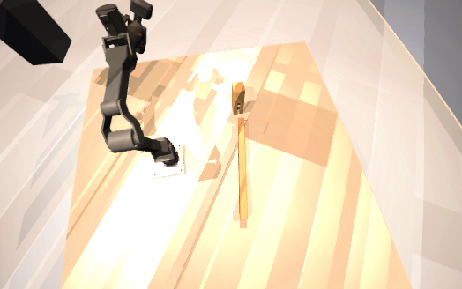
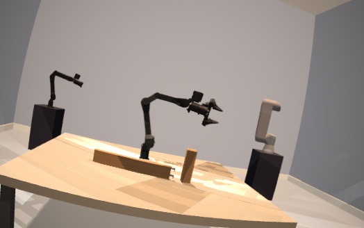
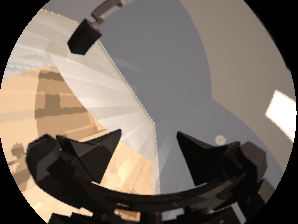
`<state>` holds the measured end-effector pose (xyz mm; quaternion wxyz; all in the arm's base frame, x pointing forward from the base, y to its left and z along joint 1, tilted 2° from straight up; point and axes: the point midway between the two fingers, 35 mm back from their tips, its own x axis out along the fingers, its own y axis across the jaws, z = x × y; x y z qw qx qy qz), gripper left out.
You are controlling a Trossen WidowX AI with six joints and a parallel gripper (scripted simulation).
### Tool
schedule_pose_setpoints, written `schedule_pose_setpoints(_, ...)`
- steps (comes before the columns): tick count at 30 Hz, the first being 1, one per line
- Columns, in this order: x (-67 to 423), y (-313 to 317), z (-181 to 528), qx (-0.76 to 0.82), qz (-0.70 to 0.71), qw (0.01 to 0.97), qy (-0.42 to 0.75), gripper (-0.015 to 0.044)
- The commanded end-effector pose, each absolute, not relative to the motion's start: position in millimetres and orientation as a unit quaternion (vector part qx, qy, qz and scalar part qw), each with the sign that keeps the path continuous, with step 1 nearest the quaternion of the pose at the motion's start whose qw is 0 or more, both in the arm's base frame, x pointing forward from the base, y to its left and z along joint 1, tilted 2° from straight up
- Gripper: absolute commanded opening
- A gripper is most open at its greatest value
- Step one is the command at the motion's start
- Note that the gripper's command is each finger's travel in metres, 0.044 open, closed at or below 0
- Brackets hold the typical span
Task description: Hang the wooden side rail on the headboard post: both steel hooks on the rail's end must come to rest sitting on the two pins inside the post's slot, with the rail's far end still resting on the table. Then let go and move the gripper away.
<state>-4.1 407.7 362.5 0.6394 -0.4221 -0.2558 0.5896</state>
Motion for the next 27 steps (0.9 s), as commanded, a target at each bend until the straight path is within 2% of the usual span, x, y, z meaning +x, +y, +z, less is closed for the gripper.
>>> schedule_pose_setpoints(1,37.7,395.2,335.3,-0.396,0.578,0.686,-0.199,0.0440)
schedule_pose_setpoints(15,174.5,296.2,205.3,-0.255,0.470,0.845,0.022,0.0440)
schedule_pose_setpoints(21,204.5,234.1,149.2,-0.169,0.398,0.896,0.101,0.0440)
schedule_pose_setpoints(27,213.5,169.1,94.4,-0.069,0.314,0.932,0.167,0.0440)
